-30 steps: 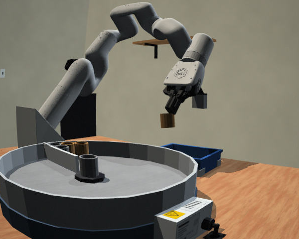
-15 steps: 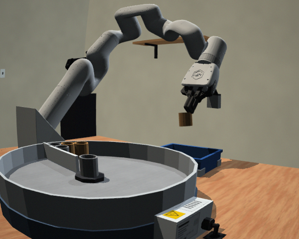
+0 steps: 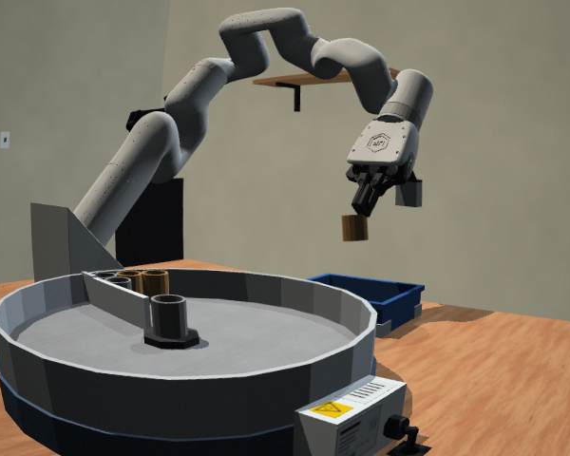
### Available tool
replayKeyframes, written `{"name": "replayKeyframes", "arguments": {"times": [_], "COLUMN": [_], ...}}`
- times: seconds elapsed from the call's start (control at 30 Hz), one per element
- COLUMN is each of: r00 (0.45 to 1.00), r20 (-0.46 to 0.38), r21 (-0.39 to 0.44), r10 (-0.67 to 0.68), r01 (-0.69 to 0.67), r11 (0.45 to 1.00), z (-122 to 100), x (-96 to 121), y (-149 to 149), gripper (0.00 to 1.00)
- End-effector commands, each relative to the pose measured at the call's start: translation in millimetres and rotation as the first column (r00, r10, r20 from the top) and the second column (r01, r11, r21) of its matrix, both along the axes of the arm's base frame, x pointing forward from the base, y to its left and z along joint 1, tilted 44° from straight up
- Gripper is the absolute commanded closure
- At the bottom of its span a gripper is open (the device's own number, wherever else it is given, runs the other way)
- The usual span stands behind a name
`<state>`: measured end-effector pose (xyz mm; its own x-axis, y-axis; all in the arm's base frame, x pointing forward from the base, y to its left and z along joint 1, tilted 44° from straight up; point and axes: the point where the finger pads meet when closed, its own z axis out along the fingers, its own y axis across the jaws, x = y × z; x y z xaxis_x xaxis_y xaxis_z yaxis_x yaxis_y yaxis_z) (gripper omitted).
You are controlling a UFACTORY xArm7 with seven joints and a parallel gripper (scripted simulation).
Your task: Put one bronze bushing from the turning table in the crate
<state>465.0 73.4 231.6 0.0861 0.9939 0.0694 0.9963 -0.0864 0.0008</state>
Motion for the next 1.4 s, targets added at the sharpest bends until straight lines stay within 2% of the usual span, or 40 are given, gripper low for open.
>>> {"name": "replayKeyframes", "arguments": {"times": [0.0,0.33,0.5,1.37], "r00": [1.0,1.0,1.0,1.0], "r20": [0.003,0.003,0.003,0.003], "r21": [0.001,0.001,0.001,0.001], "r10": [-0.003,-0.003,-0.003,-0.003], "r01": [0.003,0.003,0.003,0.003], "r11": [1.0,1.0,1.0,1.0], "z": [-2,-38,-44,-50], "x": [1,5,5,6], "y": [2,38,44,50], "gripper": [1.0,1.0,1.0,1.0]}}
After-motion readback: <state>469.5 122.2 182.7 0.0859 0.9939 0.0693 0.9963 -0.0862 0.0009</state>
